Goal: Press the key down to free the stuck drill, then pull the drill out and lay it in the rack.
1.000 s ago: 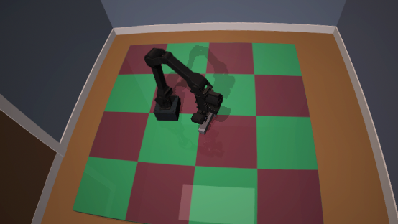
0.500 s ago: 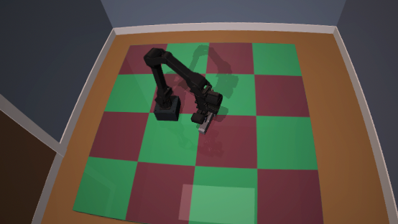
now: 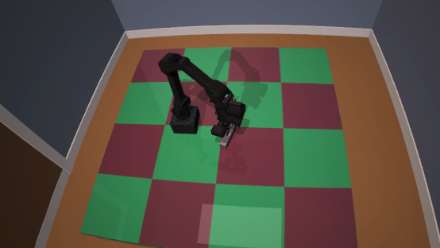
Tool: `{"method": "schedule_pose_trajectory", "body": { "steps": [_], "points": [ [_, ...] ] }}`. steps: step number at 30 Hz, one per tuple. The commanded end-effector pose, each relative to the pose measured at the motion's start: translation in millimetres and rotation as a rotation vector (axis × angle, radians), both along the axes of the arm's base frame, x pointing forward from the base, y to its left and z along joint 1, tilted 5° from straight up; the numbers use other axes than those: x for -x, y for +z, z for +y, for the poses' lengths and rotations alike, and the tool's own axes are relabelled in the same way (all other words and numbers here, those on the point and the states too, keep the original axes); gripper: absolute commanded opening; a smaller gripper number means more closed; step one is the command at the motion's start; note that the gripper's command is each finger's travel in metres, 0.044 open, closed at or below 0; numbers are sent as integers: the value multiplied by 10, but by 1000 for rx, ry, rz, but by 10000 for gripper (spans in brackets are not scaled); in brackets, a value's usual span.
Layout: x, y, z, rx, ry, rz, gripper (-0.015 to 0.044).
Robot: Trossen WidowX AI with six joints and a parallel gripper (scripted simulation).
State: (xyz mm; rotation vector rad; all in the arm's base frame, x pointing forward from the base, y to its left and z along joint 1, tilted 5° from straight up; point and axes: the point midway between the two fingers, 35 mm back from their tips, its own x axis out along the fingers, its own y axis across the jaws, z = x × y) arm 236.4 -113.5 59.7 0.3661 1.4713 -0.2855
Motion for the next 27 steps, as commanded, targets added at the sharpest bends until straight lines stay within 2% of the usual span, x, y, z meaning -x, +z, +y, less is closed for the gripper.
{"method": "schedule_pose_trajectory", "body": {
  "steps": [1, 18, 22, 27],
  "points": [
    [65, -241, 83, -34, 4, 49, 0],
    [65, -252, 87, -34, 4, 49, 0],
    [29, -49, 43, -34, 4, 49, 105],
    [15, 503, -34, -33, 4, 49, 236]
  ]
}}
